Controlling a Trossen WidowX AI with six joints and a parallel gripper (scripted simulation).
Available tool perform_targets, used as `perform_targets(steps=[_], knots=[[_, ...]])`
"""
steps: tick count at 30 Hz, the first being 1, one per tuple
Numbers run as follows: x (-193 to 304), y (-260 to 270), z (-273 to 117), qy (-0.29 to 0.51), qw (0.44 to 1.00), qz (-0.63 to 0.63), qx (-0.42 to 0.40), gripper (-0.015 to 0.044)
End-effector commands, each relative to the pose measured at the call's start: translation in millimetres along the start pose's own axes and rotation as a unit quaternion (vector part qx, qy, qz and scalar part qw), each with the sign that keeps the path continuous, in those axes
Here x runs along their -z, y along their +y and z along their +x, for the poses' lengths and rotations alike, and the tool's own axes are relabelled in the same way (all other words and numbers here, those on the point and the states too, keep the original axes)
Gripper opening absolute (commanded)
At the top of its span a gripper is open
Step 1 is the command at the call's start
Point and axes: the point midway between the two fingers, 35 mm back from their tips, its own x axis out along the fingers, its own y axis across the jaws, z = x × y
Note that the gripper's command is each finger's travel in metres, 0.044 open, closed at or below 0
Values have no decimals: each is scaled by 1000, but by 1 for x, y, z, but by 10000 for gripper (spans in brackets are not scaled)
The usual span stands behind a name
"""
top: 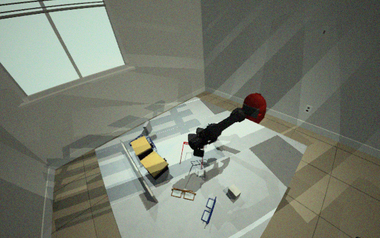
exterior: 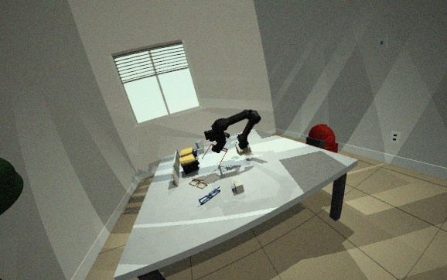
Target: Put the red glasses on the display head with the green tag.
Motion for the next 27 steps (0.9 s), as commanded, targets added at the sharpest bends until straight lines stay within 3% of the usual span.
perform_targets(steps=[1, 27], knots=[[11, -4, -7, -28, 999, 33, 2, 0], [63, -36, -44, -161, 946, 252, -123, 0]])
